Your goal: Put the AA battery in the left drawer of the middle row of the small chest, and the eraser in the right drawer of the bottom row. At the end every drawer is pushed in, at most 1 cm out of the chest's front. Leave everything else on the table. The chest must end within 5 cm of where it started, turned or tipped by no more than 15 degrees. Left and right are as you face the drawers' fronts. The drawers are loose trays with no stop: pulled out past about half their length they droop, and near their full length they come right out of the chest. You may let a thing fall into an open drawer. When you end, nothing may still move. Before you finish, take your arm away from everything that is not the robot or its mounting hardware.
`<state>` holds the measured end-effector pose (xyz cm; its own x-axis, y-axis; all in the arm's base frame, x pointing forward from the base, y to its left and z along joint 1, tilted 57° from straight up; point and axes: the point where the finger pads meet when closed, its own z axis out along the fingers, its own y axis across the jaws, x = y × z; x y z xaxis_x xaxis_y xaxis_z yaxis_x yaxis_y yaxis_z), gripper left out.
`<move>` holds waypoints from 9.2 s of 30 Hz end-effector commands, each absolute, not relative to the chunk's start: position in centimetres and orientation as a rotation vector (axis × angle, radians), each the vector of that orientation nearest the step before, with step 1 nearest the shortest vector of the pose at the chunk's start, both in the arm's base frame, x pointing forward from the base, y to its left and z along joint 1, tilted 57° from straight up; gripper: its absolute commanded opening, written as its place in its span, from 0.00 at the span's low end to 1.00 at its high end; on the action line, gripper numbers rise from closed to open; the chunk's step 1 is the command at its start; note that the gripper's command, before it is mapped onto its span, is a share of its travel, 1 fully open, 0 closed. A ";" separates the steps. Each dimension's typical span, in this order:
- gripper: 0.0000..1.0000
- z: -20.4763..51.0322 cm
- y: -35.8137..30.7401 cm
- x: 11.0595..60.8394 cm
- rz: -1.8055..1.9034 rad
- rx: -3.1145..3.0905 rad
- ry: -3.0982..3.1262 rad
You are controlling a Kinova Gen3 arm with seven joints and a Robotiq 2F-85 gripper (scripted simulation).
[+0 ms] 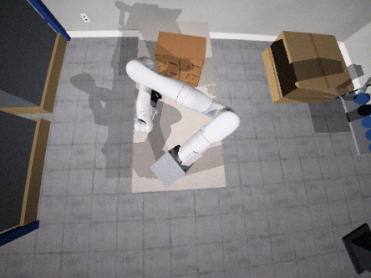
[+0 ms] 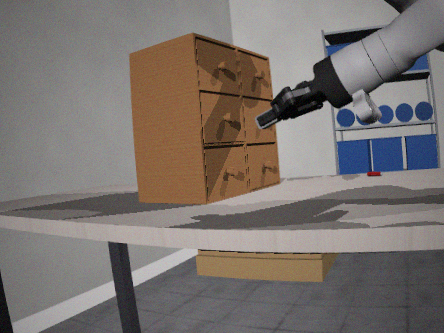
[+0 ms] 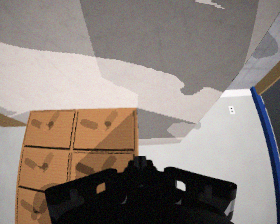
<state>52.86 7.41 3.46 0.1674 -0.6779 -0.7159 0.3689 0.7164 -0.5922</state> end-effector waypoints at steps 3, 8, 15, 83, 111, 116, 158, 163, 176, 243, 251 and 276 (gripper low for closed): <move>0.00 3.4 7.7 52.9 -0.758 -0.311 1.185; 0.00 3.3 7.9 52.9 -0.758 -0.311 1.185; 0.00 3.3 7.9 52.9 -0.758 -0.311 1.185; 0.00 3.5 10.4 48.6 -0.858 -0.134 1.624; 0.00 3.8 12.5 44.8 -0.928 0.050 2.011; 0.00 3.8 12.7 44.5 -0.933 0.069 2.048; 0.00 4.0 14.2 41.8 -0.969 0.216 2.314; 0.00 4.0 14.2 41.8 -0.969 0.218 2.318; 0.00 4.0 14.2 41.7 -0.969 0.219 2.319; 1.00 4.0 14.2 41.7 -0.969 0.219 2.319; 1.00 4.0 14.2 41.7 -0.969 0.219 2.319; 1.00 4.0 14.2 41.7 -0.969 0.219 2.319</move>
